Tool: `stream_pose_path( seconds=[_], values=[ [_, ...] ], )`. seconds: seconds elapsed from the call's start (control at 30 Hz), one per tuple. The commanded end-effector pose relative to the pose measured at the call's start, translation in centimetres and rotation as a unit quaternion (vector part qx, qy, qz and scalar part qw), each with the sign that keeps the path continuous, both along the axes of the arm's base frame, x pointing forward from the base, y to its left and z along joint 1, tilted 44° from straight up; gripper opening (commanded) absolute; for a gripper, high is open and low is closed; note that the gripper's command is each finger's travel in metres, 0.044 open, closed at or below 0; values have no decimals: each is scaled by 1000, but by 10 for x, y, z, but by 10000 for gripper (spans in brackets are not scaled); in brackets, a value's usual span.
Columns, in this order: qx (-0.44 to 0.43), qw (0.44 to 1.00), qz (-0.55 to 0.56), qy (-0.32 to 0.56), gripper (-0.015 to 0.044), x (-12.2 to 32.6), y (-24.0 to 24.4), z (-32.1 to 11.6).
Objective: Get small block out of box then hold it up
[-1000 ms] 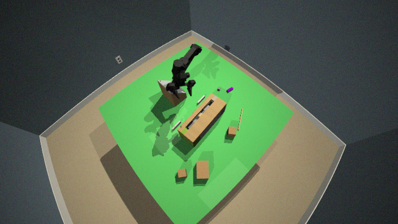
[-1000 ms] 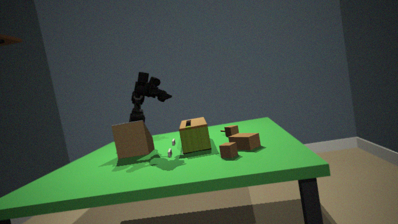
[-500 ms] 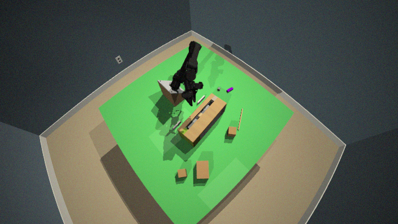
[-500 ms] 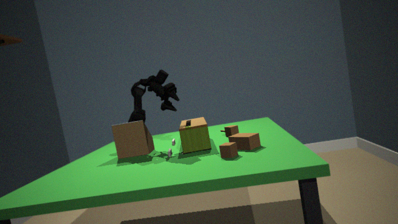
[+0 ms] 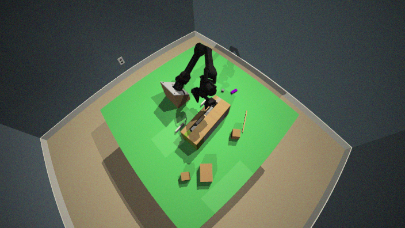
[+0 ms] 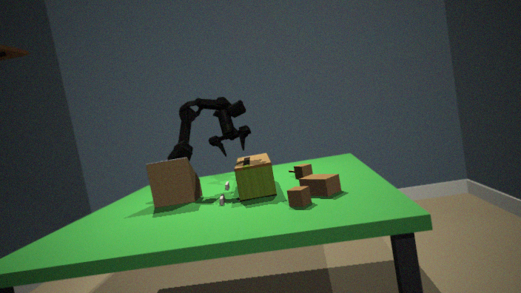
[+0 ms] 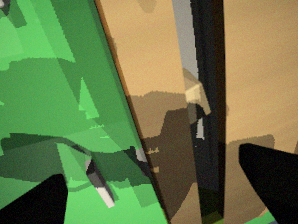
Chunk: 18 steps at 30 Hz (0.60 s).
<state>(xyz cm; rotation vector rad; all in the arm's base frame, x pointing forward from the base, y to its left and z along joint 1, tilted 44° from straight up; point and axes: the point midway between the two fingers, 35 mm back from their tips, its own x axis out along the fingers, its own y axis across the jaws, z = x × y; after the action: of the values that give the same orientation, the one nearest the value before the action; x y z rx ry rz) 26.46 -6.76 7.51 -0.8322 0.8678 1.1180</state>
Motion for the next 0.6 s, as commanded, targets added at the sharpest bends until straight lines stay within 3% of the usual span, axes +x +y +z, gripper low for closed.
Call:
stream_pose_path(
  seconds=[0.0, 0.57],
  values=[
    [-12, 994, 103, 15, 400, -2, 14, 0],
    [-12, 994, 103, 15, 400, 1, 21, -10]
  ],
)
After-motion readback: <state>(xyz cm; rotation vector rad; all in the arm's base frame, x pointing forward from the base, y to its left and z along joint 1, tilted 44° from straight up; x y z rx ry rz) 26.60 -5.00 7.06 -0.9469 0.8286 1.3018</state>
